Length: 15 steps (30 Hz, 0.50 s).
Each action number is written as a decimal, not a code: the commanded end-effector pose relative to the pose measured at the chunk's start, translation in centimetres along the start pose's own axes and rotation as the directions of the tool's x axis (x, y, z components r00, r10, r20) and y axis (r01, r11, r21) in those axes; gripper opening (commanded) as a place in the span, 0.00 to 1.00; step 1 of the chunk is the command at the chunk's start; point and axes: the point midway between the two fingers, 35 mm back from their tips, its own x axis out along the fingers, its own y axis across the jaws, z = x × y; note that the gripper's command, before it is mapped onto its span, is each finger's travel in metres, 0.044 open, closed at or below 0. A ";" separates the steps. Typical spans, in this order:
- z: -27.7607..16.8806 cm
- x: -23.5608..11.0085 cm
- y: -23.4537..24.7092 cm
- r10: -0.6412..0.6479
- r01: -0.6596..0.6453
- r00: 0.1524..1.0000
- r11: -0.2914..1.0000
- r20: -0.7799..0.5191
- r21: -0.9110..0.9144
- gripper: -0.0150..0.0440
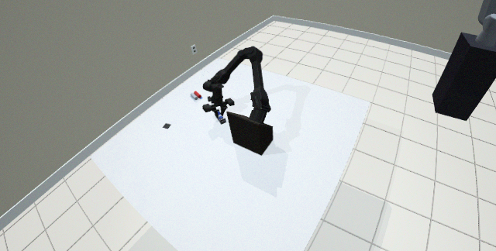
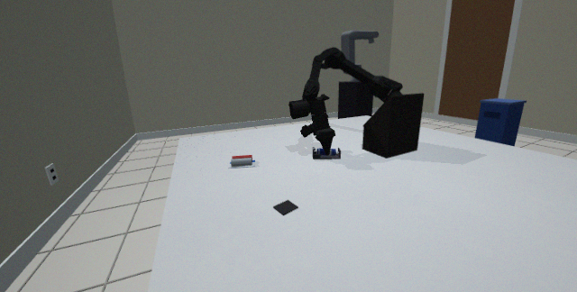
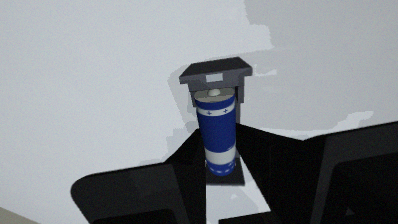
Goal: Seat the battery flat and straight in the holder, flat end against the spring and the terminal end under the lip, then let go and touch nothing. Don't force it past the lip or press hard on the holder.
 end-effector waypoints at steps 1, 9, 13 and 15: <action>-0.5 0.6 -0.3 -0.004 0.004 0.999 1.000 -0.038 0.001 0.40; -0.4 0.6 -0.3 0.003 -0.003 0.999 1.000 -0.035 0.000 0.40; -0.3 0.6 -0.3 0.004 -0.004 1.000 1.000 -0.031 0.000 0.40; -0.2 0.5 -0.3 0.004 -0.004 1.000 1.000 -0.028 0.000 0.40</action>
